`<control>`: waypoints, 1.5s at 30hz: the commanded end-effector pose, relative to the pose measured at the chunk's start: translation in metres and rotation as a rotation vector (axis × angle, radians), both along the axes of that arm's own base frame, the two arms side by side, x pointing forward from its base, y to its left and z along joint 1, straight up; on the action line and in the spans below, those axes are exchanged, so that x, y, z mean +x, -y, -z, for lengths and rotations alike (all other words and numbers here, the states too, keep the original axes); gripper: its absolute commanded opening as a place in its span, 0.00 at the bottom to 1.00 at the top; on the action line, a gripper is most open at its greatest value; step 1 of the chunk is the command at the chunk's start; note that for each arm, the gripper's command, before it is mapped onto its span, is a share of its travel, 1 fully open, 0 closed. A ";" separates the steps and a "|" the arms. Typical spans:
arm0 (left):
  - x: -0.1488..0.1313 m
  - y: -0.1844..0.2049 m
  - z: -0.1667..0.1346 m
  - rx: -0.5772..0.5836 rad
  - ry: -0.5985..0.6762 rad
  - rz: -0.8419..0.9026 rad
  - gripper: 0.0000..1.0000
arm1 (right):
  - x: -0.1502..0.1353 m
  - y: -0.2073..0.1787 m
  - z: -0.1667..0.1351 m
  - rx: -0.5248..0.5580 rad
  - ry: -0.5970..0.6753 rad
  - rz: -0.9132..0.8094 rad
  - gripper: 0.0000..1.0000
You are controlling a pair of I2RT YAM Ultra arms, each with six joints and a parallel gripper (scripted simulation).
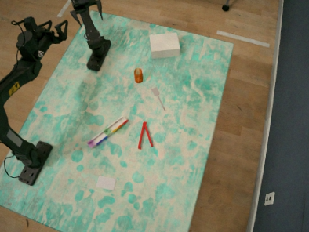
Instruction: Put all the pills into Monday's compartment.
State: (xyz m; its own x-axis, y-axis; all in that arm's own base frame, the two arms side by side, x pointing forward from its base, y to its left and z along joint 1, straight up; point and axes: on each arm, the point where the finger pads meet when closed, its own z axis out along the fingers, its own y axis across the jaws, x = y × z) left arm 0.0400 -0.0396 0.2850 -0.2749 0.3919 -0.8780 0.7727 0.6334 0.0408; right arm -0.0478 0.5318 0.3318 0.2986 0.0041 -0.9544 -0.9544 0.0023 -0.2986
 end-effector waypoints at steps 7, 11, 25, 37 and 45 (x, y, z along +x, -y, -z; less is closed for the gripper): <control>-0.013 -0.016 -0.001 -0.070 0.064 -0.009 1.00 | -0.005 -0.001 0.009 -0.013 0.007 -0.008 1.00; -0.013 -0.016 -0.001 -0.070 0.064 -0.009 1.00 | -0.005 -0.001 0.009 -0.013 0.007 -0.008 1.00; -0.013 -0.016 -0.001 -0.070 0.064 -0.009 1.00 | 0.113 0.042 0.094 -0.254 -0.246 0.248 1.00; -0.013 -0.016 -0.001 -0.070 0.064 -0.009 1.00 | 0.259 0.083 0.179 -0.456 -0.423 0.562 1.00; -0.013 -0.016 -0.001 -0.070 0.064 -0.009 1.00 | 0.278 0.085 0.179 -0.445 -0.435 0.596 1.00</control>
State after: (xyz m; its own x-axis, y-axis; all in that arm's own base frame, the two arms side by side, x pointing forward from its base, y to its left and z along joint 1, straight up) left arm 0.0246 -0.0201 0.2809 -0.2211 0.3235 -0.9200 0.7665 0.6409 0.0412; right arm 0.2217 0.4383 0.1292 -0.2627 -0.4874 -0.8327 -0.8639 0.5032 -0.0219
